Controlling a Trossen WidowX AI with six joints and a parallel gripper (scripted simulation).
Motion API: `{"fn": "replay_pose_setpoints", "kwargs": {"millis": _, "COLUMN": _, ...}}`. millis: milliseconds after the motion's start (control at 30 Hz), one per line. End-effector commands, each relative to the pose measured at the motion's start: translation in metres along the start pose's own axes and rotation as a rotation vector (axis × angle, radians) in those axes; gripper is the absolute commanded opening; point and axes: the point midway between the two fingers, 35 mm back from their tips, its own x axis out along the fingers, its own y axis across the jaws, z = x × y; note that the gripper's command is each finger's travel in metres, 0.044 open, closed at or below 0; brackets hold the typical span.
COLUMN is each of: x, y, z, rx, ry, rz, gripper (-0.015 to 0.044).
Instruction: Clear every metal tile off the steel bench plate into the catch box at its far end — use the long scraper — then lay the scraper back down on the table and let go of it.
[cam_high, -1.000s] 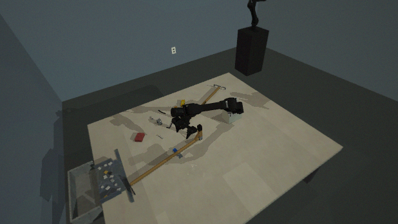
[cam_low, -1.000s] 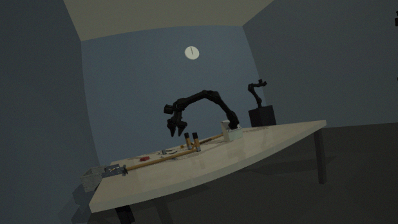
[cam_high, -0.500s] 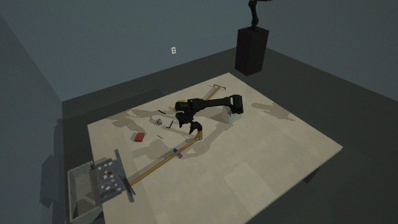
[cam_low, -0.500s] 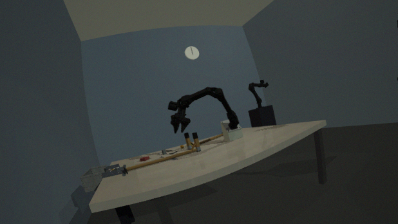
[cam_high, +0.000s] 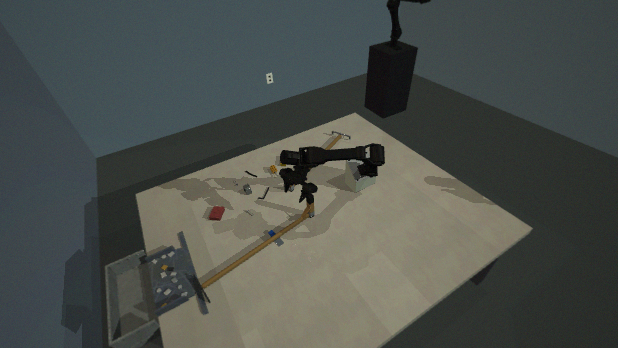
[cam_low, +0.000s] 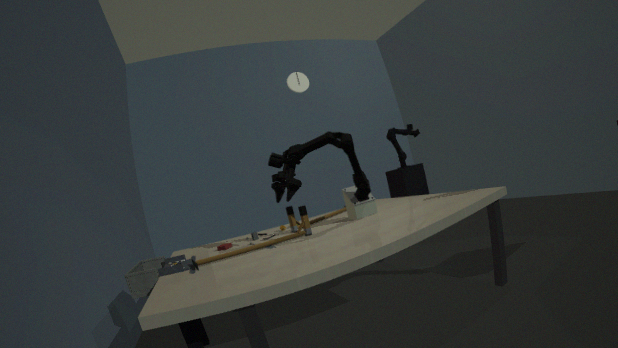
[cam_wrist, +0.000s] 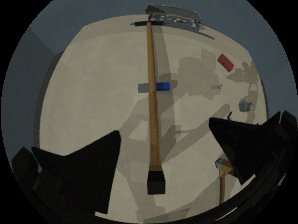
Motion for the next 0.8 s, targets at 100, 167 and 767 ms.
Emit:
{"fn": "replay_pose_setpoints", "kwargs": {"millis": 100, "x": -0.011, "y": 0.002, "z": -0.014, "rx": 0.011, "ry": -0.024, "rz": -0.004, "gripper": 0.044}}
{"fn": "replay_pose_setpoints", "kwargs": {"millis": 167, "x": -0.015, "y": 0.002, "z": -0.018, "rx": 0.015, "ry": -0.03, "rz": -0.006, "gripper": 0.044}}
{"fn": "replay_pose_setpoints", "kwargs": {"millis": 767, "x": -0.038, "y": 0.009, "z": -0.056, "rx": 0.051, "ry": -0.089, "rz": -0.02, "gripper": 0.044}}
